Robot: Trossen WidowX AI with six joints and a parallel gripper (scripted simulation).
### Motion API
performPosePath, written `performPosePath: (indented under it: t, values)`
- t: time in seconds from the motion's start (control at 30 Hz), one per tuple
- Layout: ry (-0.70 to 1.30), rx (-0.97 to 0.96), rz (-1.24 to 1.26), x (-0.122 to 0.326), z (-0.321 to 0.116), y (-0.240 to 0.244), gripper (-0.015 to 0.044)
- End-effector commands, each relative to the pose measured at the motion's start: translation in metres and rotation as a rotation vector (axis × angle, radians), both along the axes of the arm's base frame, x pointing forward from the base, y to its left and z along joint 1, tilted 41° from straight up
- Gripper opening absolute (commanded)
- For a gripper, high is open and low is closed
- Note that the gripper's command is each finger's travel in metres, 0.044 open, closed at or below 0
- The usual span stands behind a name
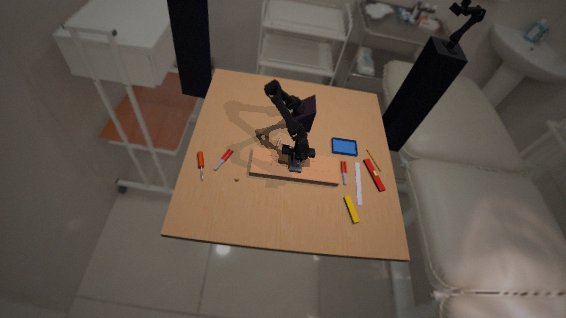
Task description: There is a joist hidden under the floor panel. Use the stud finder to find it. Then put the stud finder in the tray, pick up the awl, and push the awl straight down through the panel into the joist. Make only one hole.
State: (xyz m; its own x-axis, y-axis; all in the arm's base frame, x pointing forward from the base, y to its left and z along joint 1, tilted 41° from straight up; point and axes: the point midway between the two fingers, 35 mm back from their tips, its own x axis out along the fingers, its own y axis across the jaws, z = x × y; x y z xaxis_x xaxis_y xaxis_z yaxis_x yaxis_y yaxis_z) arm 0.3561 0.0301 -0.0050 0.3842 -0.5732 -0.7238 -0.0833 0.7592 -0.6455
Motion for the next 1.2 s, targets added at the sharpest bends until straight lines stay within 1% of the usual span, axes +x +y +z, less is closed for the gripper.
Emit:
performPosePath:
  t: [0.0,1.17]
  values:
    - [-0.004,-0.01,-0.004,0.0,0.012,-0.015,0.0]
    - [-0.006,-0.016,-0.004,0.01,0.089,-0.103,0.0]
